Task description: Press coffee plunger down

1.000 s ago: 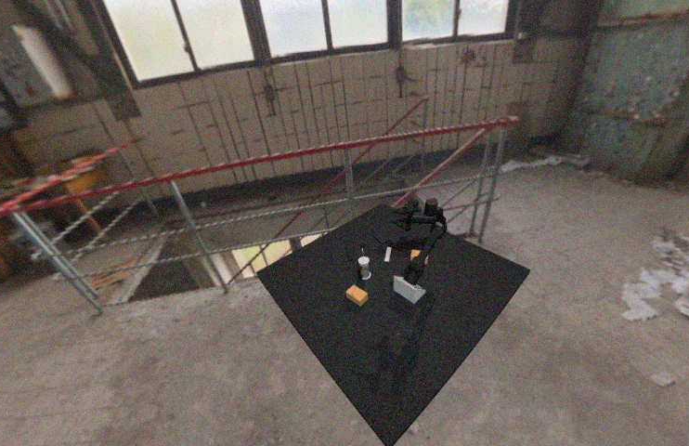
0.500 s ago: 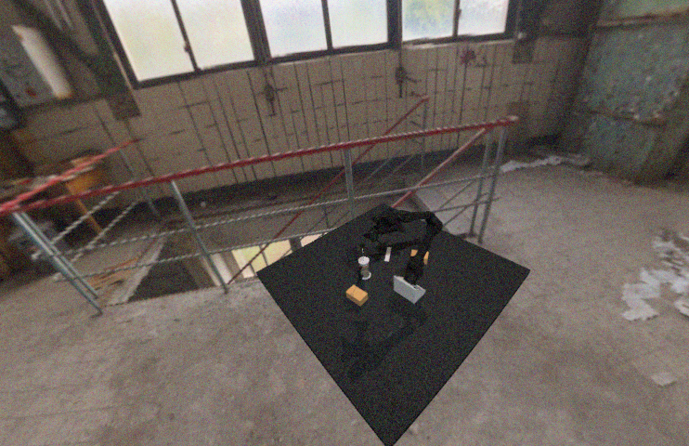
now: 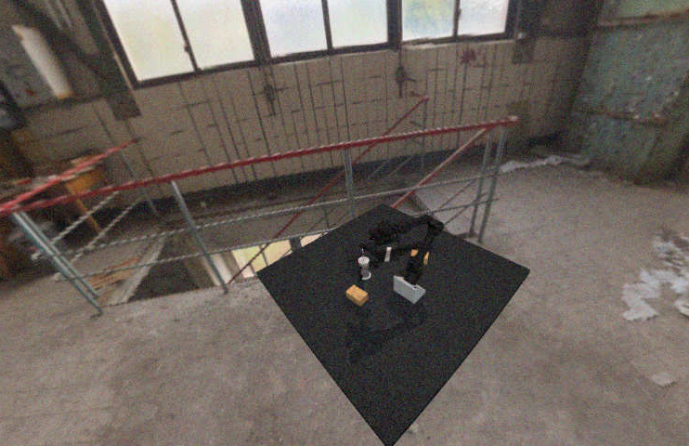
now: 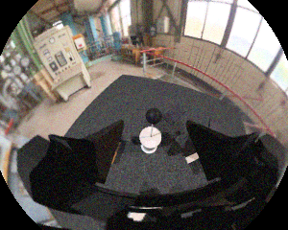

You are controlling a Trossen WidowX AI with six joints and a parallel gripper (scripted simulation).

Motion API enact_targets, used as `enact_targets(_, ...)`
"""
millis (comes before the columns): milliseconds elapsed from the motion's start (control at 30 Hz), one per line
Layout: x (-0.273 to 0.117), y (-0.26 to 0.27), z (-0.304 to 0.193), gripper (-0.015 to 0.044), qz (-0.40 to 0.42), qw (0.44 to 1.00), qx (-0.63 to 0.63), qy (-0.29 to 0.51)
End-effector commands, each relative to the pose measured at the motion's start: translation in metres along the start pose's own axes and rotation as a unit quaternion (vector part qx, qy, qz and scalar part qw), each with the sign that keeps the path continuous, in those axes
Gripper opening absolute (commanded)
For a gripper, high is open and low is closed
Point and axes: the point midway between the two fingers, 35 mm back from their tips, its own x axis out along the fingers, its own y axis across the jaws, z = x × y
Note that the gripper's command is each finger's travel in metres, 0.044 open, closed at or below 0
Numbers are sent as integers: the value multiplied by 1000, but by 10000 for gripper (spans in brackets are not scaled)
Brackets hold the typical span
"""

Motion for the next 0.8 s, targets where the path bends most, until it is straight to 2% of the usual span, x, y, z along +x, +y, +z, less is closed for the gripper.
enact_targets(0, 3, 0, -2, 440, 2, 1000, 0, -1)
enact_targets(767, 39, 0, -2, 440, 1, 1000, 0, -2)
